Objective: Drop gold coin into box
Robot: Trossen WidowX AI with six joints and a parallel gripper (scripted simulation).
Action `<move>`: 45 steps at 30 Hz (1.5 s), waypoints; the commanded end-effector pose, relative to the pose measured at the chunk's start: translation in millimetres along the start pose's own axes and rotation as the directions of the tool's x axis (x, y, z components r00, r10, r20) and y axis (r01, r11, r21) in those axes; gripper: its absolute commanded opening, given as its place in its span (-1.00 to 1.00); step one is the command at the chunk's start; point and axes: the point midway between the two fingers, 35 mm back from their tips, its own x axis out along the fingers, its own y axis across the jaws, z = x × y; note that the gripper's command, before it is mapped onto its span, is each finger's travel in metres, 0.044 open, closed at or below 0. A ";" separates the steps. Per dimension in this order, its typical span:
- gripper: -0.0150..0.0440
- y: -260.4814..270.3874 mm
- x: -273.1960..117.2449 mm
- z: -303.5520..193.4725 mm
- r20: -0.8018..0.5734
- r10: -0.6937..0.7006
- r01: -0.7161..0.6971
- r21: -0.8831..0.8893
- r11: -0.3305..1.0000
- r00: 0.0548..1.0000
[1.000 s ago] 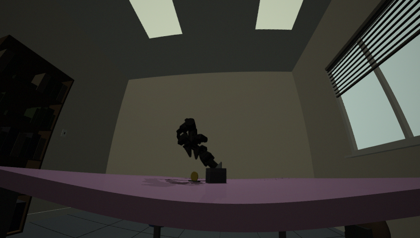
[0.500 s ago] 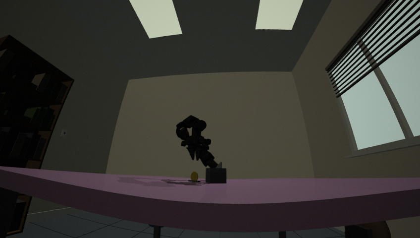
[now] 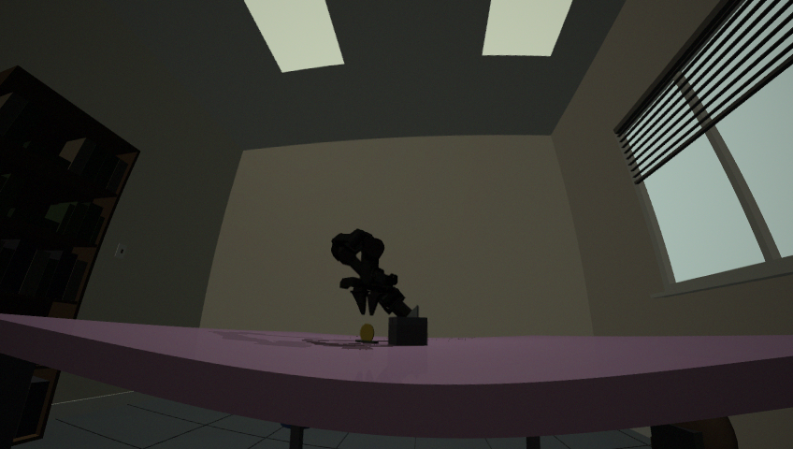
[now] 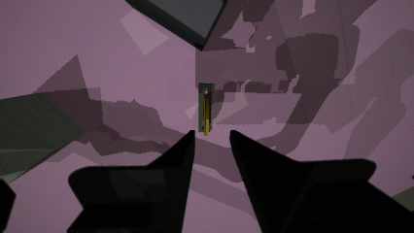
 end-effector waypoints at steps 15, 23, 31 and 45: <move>0.05 1.9 29.7 -0.2 -0.007 0.004 -0.004 -0.008 1.000 1.000; 0.05 1.8 42.5 -0.1 -0.007 0.004 -0.004 -0.008 1.000 1.000; 0.05 2.0 55.2 -0.7 -0.008 0.003 -0.003 -0.008 1.000 1.000; -0.12 2.8 71.3 -2.6 -0.012 0.001 -0.001 -0.008 1.000 1.000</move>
